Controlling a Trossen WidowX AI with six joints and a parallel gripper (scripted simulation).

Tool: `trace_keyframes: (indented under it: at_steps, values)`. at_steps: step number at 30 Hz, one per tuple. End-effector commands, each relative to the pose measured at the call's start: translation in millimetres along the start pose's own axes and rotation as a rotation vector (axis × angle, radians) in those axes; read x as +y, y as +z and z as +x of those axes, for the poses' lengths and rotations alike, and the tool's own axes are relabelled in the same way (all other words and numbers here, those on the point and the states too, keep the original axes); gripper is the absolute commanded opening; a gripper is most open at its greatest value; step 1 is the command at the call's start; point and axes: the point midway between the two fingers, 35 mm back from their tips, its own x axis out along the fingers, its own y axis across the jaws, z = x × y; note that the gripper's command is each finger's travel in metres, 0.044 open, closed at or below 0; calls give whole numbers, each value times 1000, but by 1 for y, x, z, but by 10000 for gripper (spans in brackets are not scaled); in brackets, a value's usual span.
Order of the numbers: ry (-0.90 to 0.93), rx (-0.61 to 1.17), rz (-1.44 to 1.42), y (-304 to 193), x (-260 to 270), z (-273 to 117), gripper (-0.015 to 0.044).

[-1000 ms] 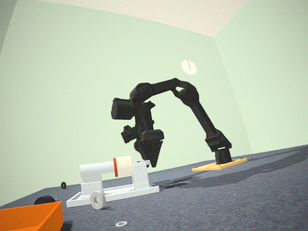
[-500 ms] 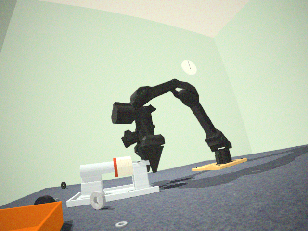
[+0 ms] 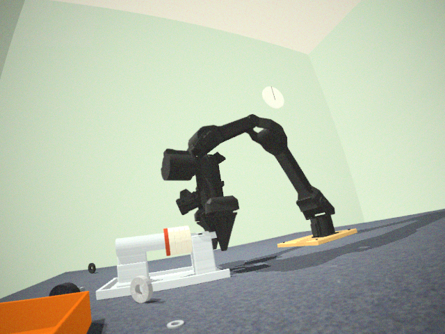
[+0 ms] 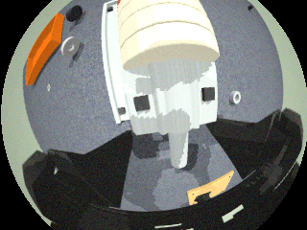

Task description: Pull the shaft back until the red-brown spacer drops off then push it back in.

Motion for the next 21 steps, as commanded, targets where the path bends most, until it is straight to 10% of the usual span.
trace_keyframes:
  at_steps: [1, 16, 21]
  values:
    - [0, 0, 0, 0, 0, 0, 387]
    - [0, 0, 0, 0, 0, 0, 0]
    - [0, 0, 0, 0, 0, 0, 0]
